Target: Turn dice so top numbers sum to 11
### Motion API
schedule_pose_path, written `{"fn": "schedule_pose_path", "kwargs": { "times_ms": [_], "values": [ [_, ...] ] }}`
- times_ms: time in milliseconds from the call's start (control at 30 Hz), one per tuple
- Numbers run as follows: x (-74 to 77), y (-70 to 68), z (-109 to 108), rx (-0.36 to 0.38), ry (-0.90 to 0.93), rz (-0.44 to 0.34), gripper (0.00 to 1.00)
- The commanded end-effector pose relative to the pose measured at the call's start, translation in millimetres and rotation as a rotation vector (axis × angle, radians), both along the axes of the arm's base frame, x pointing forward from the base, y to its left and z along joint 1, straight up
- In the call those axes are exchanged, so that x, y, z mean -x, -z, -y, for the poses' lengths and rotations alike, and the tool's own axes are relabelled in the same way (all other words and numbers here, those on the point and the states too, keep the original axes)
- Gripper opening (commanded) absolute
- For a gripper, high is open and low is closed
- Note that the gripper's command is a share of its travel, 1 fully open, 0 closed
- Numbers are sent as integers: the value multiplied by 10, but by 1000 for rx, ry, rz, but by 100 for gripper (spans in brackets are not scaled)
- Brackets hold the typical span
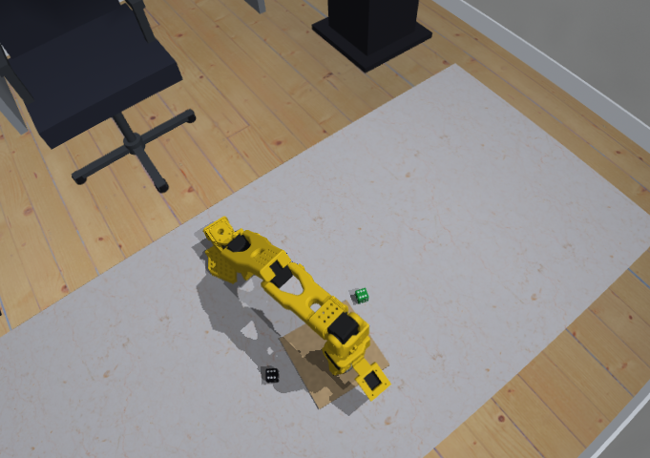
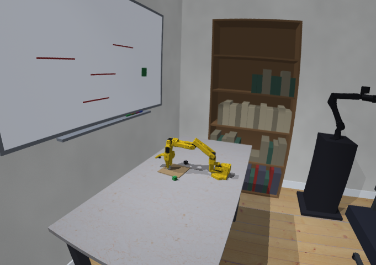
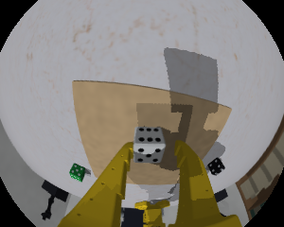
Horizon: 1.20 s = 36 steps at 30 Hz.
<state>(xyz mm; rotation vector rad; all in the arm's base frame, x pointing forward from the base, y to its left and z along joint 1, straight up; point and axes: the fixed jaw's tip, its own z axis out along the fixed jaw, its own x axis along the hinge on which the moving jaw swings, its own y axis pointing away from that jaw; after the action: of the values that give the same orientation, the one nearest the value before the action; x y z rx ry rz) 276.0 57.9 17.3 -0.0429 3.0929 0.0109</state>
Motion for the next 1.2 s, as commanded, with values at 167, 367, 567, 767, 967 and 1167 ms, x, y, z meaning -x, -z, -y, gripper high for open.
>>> {"fn": "schedule_pose_path", "kwargs": {
  "times_ms": [167,367,567,767,967,1167],
  "values": [
    [-76,-120,-41,-12,-16,64,28],
    [-76,-120,-41,-12,-16,64,29],
    [-77,-126,-41,-13,-16,66,29],
    [-82,-223,-42,-17,-15,89,29],
    [-78,-433,-41,-26,-14,139,29],
    [-63,-577,-38,-33,-13,175,29]
  ]
}}
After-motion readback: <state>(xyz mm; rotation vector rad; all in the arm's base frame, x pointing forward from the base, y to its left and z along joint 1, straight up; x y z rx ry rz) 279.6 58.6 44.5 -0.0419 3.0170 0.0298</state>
